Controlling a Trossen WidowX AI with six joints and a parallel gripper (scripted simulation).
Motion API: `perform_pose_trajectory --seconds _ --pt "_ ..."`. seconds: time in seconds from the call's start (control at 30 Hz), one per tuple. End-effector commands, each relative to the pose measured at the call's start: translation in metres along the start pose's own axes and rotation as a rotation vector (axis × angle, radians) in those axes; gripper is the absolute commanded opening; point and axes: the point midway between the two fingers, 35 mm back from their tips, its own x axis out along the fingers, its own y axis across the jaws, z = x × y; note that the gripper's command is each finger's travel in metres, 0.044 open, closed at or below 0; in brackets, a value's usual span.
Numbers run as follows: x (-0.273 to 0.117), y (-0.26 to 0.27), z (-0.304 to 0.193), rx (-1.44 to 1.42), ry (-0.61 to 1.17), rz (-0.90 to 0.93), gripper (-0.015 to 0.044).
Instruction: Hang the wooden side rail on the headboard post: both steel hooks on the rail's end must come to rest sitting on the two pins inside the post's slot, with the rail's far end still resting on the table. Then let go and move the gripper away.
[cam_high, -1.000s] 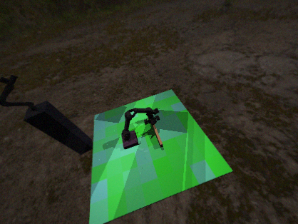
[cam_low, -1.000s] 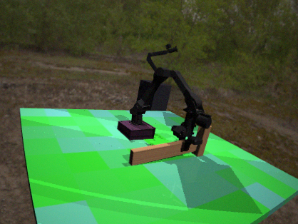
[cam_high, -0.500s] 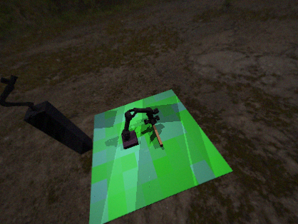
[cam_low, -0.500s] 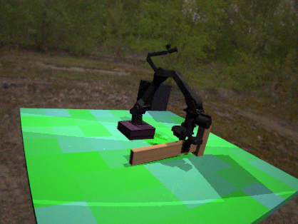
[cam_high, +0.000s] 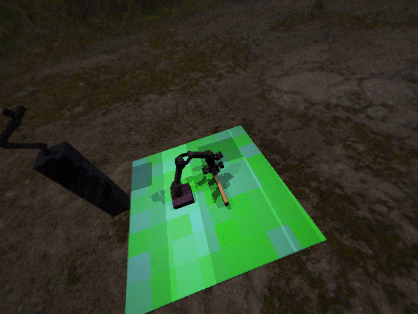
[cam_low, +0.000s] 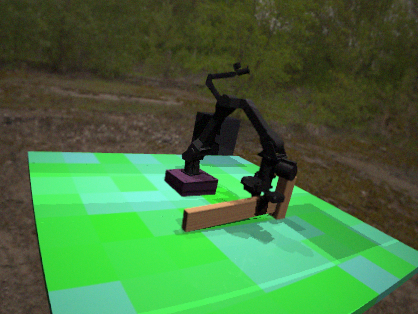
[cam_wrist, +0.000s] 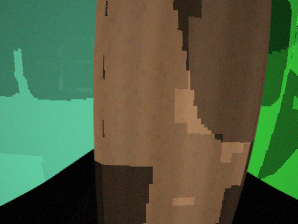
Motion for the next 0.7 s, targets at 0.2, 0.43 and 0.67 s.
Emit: perform_pose_trajectory --seconds 0.2,0.43,0.67 --pt "-0.0034 0.0010 -0.0021 0.005 0.004 0.006 0.0000" --pt "-0.0032 0.0018 -0.0028 0.005 0.004 0.006 0.0000" --pt "-0.0025 0.0012 -0.0036 0.005 0.004 0.006 0.0000"
